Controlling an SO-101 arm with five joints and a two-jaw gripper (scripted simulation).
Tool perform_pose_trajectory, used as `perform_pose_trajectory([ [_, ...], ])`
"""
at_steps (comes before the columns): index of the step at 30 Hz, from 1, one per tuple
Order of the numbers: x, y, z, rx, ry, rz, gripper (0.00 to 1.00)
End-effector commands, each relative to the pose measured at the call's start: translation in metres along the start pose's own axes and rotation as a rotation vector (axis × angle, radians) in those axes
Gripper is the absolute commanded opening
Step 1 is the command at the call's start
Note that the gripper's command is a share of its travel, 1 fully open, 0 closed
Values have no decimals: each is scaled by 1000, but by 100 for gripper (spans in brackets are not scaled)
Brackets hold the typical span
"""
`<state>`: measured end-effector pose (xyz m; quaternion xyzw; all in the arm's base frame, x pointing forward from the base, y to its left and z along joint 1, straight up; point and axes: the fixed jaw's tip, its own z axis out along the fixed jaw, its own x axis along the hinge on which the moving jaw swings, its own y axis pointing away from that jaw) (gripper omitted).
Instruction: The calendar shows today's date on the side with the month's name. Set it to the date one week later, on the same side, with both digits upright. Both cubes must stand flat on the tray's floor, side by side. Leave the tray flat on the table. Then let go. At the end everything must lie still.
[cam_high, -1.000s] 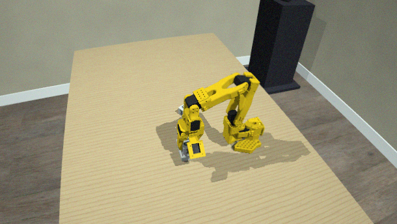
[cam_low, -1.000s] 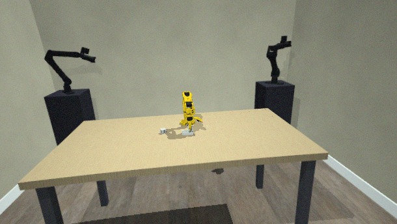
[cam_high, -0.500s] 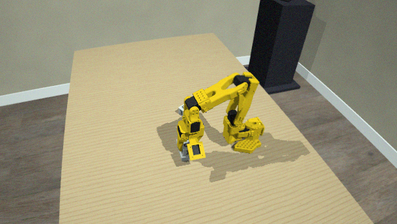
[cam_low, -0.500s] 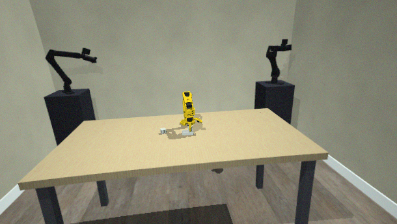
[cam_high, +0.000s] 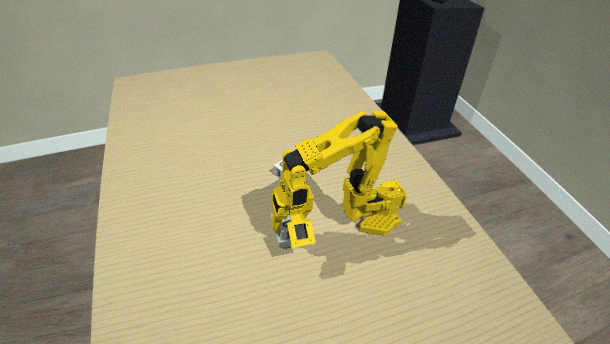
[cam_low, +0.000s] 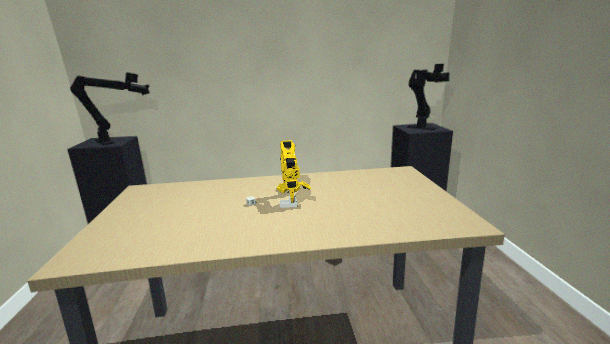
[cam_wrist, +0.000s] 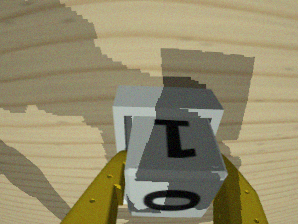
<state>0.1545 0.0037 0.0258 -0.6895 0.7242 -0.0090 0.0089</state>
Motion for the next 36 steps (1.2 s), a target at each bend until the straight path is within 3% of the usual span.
perform_pose_trajectory([
  [1, 1, -2, -1, 13, -2, 17, 0],
  [12, 1, -2, -1, 13, -2, 17, 16],
  [23, 1, -2, -1, 14, -2, 17, 18],
  [36, 1, -2, -1, 14, -2, 17, 29],
])
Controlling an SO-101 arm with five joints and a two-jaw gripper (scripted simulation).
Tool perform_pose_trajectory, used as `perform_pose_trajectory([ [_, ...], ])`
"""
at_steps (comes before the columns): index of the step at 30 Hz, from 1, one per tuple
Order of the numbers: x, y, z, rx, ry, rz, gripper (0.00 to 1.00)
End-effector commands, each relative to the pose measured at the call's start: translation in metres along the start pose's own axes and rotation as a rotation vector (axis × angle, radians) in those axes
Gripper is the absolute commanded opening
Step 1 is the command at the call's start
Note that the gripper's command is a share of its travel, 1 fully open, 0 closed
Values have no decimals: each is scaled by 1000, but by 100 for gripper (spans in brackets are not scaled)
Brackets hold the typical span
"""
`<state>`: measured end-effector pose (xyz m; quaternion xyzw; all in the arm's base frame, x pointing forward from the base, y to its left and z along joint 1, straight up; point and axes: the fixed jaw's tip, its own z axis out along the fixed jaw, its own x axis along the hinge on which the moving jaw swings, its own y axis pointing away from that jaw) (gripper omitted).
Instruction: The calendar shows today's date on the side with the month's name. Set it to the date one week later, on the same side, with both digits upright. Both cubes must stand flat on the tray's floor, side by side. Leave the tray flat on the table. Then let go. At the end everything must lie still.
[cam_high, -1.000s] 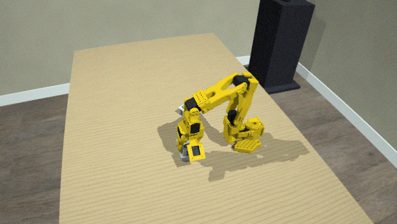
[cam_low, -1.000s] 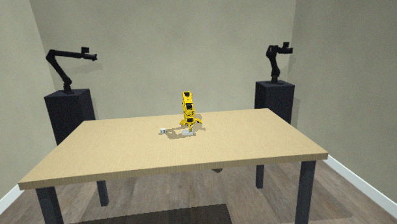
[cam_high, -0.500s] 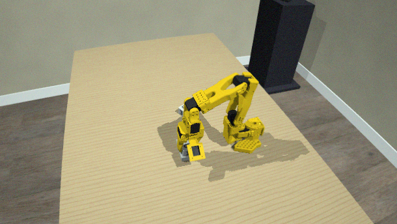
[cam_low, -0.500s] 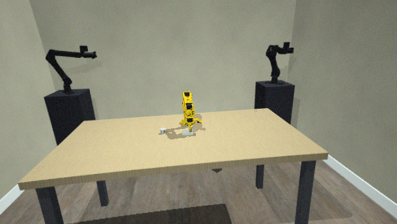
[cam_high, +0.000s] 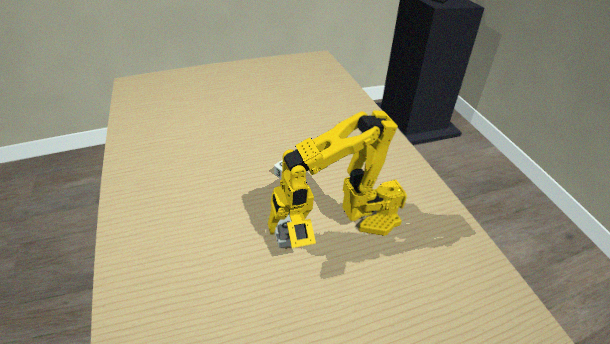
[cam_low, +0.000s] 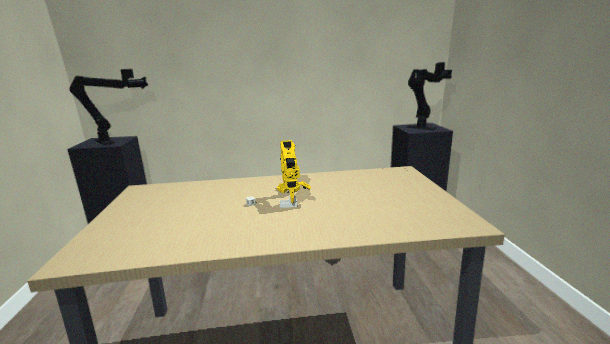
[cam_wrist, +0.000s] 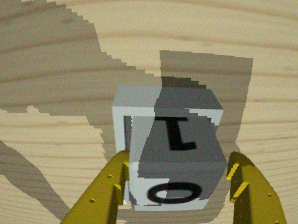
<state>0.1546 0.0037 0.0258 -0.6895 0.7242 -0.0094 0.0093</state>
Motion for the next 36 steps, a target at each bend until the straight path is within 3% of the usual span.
perform_pose_trajectory([
  [1, 1, -2, -1, 13, -2, 17, 30],
  [8, 1, -2, -1, 13, -2, 17, 35],
  [20, 1, -2, -3, 13, -2, 17, 36],
  [30, 1, -5, -31, 13, -2, 17, 36],
  [32, 1, -5, -31, 13, -2, 17, 36],
  [36, 1, -4, -45, 13, -2, 17, 36],
])
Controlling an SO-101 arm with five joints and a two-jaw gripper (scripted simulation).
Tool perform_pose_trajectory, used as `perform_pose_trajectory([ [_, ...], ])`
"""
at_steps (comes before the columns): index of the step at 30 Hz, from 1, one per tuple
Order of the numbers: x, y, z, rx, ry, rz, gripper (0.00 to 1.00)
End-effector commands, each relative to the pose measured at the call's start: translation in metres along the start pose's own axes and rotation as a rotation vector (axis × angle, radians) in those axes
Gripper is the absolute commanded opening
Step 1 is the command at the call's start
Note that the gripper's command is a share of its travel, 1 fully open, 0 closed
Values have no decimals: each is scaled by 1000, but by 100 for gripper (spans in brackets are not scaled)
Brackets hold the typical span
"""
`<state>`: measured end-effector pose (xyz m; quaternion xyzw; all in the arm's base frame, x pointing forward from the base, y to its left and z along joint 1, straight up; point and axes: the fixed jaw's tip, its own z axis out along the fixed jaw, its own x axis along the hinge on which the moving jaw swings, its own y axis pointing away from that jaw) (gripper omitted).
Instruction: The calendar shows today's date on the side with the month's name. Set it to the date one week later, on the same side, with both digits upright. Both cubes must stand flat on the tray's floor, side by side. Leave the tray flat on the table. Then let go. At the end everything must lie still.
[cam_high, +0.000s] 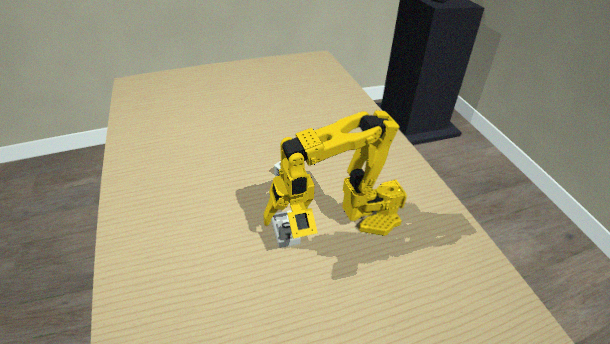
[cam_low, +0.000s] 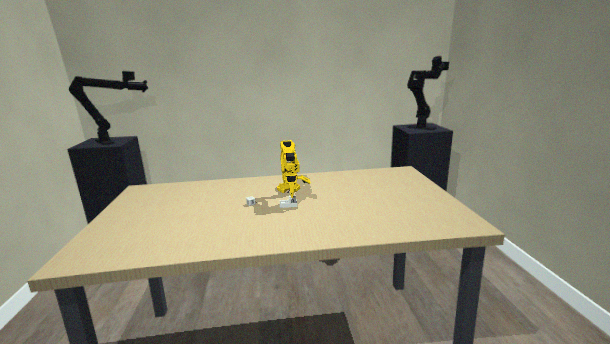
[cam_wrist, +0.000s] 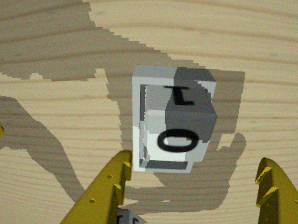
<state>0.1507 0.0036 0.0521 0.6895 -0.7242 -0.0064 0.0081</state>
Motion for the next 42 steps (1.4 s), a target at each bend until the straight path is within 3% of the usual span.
perform_pose_trajectory([
  [1, 1, -5, -22, 59, -6, 17, 36],
  [8, 1, -2, -34, 59, -6, 17, 36],
  [33, 1, -2, -35, 64, -6, 17, 36],
  [37, 1, -3, -40, 103, -9, 17, 36],
  [42, 1, -5, -55, 218, -18, 17, 35],
])
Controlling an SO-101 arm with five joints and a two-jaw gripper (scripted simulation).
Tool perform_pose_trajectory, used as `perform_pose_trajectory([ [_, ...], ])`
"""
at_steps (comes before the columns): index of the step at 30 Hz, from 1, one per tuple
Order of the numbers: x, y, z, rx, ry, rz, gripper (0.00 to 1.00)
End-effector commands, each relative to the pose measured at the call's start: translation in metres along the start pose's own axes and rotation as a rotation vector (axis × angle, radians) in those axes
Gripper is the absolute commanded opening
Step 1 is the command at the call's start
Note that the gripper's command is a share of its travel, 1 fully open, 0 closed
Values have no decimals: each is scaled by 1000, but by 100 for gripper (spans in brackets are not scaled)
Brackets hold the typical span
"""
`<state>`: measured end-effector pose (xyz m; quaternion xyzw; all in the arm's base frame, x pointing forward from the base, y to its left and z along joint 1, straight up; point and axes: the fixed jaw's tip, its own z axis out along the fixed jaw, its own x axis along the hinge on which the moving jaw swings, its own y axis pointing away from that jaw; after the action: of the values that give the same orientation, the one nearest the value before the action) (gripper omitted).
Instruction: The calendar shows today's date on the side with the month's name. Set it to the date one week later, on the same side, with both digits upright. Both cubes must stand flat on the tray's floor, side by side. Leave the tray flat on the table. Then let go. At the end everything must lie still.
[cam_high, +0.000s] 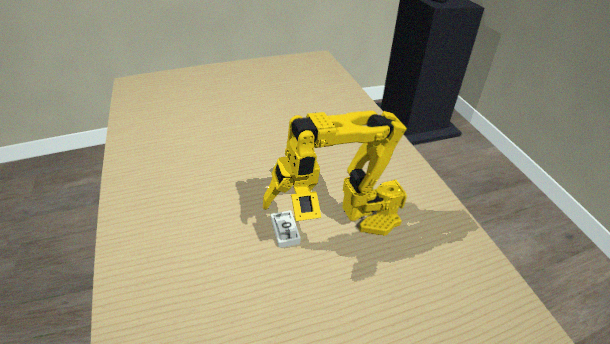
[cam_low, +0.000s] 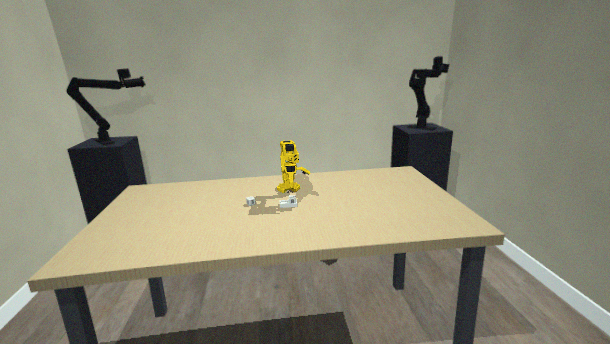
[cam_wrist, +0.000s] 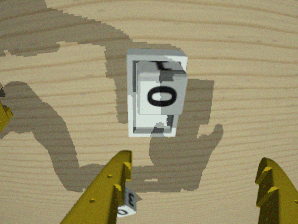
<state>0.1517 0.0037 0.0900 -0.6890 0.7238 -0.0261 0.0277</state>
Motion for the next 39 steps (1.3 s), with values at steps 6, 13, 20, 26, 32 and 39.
perform_pose_trajectory([
  [6, 0, -8, -32, 243, -19, 17, 35],
  [13, 1, -8, -54, 418, -32, 17, 35],
  [20, 1, -7, -60, 462, -35, 17, 35],
  [26, 1, -7, -60, 462, -35, 20, 35],
  [32, 3, -8, -60, 461, -37, 65, 35],
  [39, 8, -11, -61, 462, -42, 162, 35],
])
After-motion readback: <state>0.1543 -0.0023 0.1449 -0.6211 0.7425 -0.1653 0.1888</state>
